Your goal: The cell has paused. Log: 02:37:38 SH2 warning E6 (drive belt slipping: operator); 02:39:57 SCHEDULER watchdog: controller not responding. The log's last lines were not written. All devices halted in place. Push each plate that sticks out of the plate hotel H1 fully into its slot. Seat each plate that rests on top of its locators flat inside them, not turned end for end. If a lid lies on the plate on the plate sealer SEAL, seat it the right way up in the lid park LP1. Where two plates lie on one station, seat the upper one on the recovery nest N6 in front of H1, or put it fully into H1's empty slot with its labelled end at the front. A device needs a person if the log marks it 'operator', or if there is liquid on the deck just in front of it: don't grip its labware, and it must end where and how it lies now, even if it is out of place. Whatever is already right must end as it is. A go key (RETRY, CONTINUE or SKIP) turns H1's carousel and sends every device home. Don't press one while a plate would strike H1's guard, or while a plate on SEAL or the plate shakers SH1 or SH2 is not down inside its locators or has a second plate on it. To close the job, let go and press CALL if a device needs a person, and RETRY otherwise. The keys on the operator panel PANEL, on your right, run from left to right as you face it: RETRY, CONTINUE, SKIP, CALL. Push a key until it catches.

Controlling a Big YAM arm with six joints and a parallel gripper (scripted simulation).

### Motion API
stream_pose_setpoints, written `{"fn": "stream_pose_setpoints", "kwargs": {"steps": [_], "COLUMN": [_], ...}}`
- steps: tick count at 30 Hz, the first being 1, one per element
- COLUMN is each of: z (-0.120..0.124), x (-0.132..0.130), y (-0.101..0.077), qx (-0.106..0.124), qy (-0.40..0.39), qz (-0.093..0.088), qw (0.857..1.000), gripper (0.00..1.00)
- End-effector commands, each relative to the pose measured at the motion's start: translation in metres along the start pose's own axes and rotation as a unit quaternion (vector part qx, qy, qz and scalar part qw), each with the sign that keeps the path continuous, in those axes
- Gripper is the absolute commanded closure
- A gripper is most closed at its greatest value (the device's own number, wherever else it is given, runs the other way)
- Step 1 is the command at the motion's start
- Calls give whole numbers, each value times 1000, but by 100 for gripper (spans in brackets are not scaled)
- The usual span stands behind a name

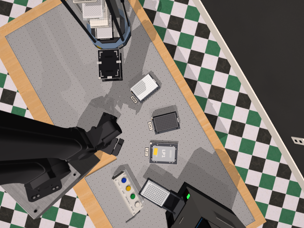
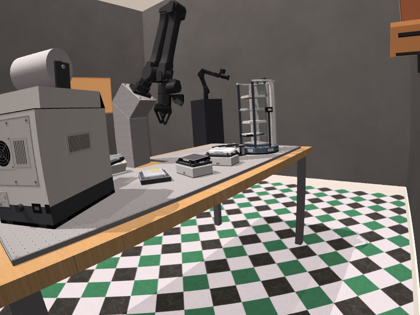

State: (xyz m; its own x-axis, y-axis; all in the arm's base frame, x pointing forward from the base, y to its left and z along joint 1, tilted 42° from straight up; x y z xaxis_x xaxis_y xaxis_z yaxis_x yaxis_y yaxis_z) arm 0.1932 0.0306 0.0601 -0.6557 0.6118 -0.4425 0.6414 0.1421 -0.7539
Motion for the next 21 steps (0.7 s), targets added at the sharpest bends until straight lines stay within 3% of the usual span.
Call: {"fn": "stream_pose_setpoints", "kwargs": {"steps": [1,17,21], "z": [0,0,-14], "x": [0,0,-21], "y": [0,0,-1], "qx": [0,0,-10], "qy": [0,0,75], "qz": [1,1,-5], "qw": [1000,1000,997], "gripper": [0,0,0]}}
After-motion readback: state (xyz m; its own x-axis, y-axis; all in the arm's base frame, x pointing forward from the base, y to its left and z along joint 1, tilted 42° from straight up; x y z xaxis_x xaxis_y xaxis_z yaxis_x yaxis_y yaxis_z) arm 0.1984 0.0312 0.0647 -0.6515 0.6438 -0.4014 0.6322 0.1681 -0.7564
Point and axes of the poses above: the point where the finger pads meet when closed, its own y axis out along the fingers, its own x axis across the jaws, z = x × y, the point moved 10 cm from there along -y, back along the fingers, and after that the axes turned 14 degrees about -y, right-handed, at the moved point
